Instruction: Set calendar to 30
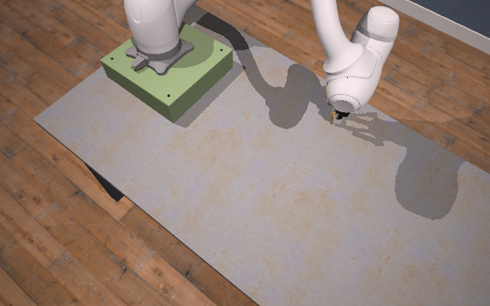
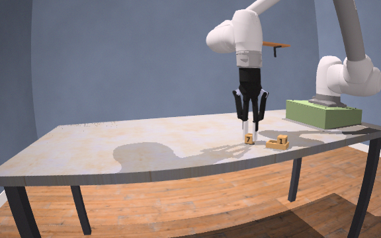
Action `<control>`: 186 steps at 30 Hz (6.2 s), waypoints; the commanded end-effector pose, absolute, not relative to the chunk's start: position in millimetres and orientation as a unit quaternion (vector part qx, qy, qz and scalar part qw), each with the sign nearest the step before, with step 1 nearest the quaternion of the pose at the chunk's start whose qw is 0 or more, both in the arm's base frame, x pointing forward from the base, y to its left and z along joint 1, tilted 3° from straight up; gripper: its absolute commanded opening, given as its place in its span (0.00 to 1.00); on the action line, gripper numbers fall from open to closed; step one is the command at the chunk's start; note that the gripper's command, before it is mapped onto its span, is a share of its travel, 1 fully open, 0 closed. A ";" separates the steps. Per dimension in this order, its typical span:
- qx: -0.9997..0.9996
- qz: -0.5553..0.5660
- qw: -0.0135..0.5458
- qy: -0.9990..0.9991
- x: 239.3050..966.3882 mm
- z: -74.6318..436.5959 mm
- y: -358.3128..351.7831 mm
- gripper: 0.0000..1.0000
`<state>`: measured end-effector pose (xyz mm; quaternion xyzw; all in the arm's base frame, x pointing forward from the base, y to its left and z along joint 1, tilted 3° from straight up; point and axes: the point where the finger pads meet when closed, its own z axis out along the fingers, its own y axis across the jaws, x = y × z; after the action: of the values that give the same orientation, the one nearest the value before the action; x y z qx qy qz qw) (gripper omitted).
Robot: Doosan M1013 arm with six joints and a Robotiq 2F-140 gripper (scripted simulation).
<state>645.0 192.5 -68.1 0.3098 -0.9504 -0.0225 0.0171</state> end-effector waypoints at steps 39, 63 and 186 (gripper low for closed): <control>0.310 -0.023 0.017 -0.950 644.9 -70.3 192.6 0.24; 0.310 -0.023 0.017 -0.950 644.9 -70.3 192.6 0.24; 0.077 -0.018 0.022 -0.997 649.1 16.4 189.5 1.00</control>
<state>649.1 189.5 17.1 0.1393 -0.9897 -0.0244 0.0207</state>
